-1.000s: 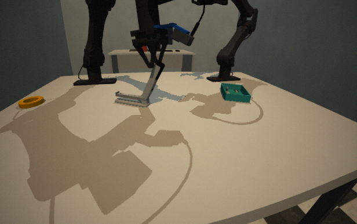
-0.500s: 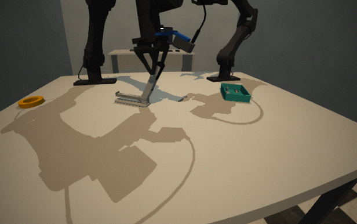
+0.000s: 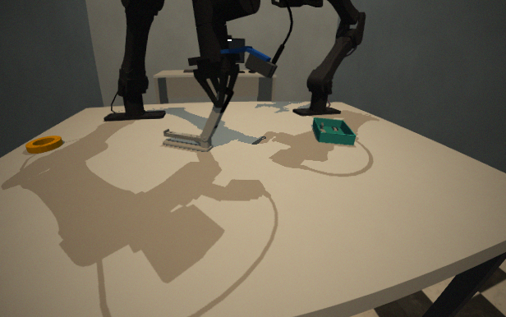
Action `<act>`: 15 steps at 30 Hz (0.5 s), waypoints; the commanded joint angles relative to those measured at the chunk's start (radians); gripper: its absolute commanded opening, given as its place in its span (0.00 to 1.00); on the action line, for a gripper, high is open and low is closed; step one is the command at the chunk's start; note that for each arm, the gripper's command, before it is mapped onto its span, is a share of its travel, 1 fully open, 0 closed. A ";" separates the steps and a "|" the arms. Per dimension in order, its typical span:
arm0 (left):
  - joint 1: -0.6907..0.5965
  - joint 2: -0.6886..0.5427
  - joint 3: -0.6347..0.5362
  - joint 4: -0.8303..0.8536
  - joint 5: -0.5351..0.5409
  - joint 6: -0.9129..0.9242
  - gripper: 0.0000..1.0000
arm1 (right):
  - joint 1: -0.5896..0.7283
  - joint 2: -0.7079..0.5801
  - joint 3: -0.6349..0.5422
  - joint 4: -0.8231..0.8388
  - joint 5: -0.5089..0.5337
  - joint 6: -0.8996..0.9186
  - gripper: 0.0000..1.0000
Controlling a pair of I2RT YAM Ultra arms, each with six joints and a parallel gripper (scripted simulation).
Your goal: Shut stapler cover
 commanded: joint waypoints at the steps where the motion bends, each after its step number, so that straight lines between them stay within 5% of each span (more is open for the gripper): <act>1: 0.004 -0.006 0.025 0.007 0.003 0.000 1.00 | 0.003 -0.023 -0.013 0.029 0.005 0.002 0.29; 10: 0.004 -0.006 0.025 0.007 0.003 0.000 1.00 | 0.002 -0.028 -0.020 0.032 0.003 0.000 0.20; 12: 0.004 -0.006 0.025 0.007 0.003 0.000 1.00 | 0.002 -0.030 -0.024 0.033 0.003 -0.001 0.00; 15: 0.004 -0.006 0.025 0.007 0.003 0.000 1.00 | -0.008 -0.053 -0.057 0.058 -0.014 -0.011 0.00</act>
